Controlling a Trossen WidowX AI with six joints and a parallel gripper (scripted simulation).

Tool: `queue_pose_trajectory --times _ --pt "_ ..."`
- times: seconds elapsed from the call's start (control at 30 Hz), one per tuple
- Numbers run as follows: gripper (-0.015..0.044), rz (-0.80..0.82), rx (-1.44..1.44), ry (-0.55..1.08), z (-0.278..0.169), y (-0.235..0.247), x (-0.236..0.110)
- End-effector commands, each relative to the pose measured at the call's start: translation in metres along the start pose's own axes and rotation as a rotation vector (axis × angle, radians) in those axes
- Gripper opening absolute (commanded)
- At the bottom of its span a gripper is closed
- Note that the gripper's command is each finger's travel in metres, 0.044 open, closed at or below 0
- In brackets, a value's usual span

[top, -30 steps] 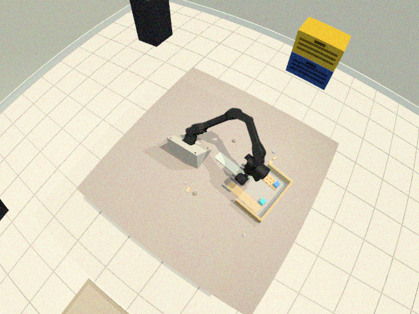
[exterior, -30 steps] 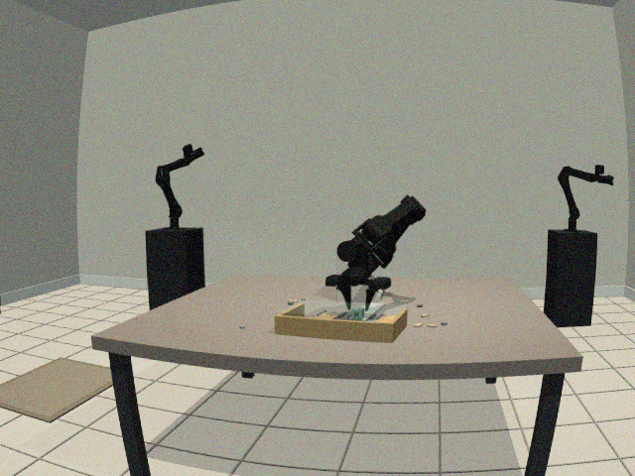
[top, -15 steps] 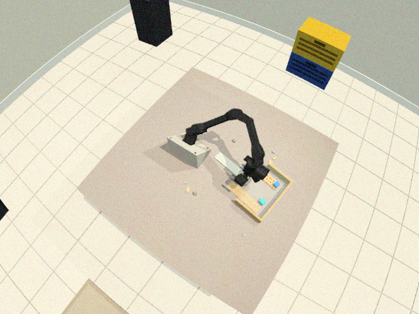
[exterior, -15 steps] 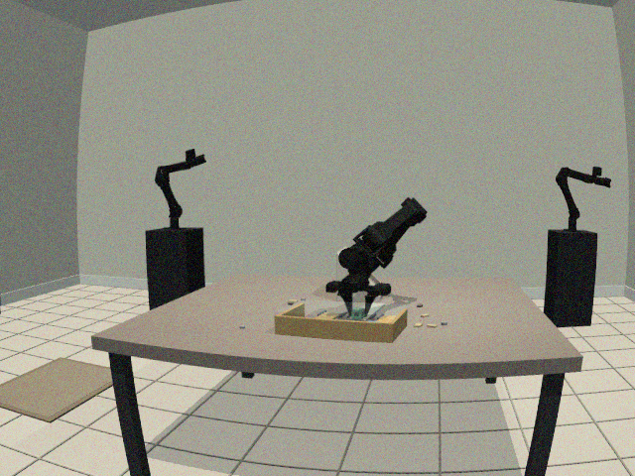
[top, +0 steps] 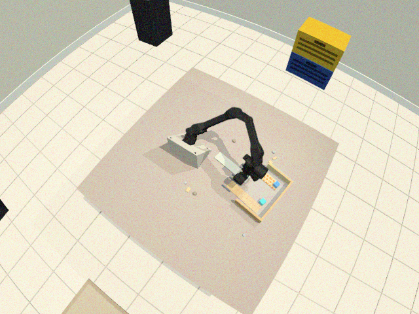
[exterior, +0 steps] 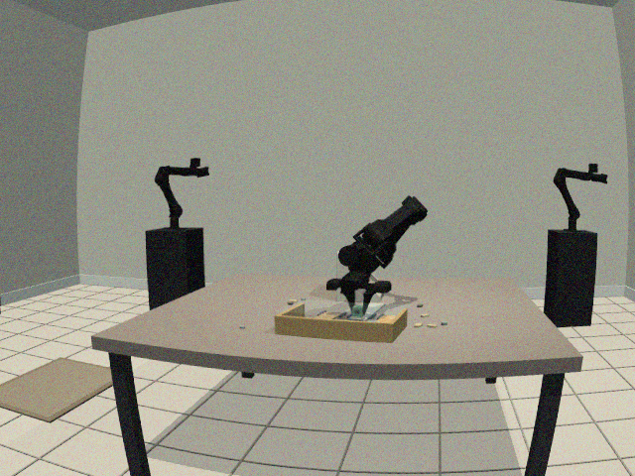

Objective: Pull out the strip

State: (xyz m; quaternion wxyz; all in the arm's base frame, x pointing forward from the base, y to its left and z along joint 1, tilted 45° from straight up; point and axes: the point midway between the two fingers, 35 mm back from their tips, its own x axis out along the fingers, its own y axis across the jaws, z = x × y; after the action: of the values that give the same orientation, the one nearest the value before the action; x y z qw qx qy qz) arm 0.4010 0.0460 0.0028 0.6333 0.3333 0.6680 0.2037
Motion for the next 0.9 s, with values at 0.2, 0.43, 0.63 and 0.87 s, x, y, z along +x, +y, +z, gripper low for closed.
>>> queue_pose_trajectory --times 0.2,0.43,0.63,0.87 --pt "0.0 -0.001 0.01 -0.002 -0.039 -0.014 -0.03" --pt "0.0 0.0 0.012 -0.001 -0.052 -0.017 -0.037" --pt "0.0 -0.001 0.013 0.0 -0.071 -0.023 -0.037" --pt "0.0 -0.001 0.014 0.001 -0.093 -0.029 -0.036"
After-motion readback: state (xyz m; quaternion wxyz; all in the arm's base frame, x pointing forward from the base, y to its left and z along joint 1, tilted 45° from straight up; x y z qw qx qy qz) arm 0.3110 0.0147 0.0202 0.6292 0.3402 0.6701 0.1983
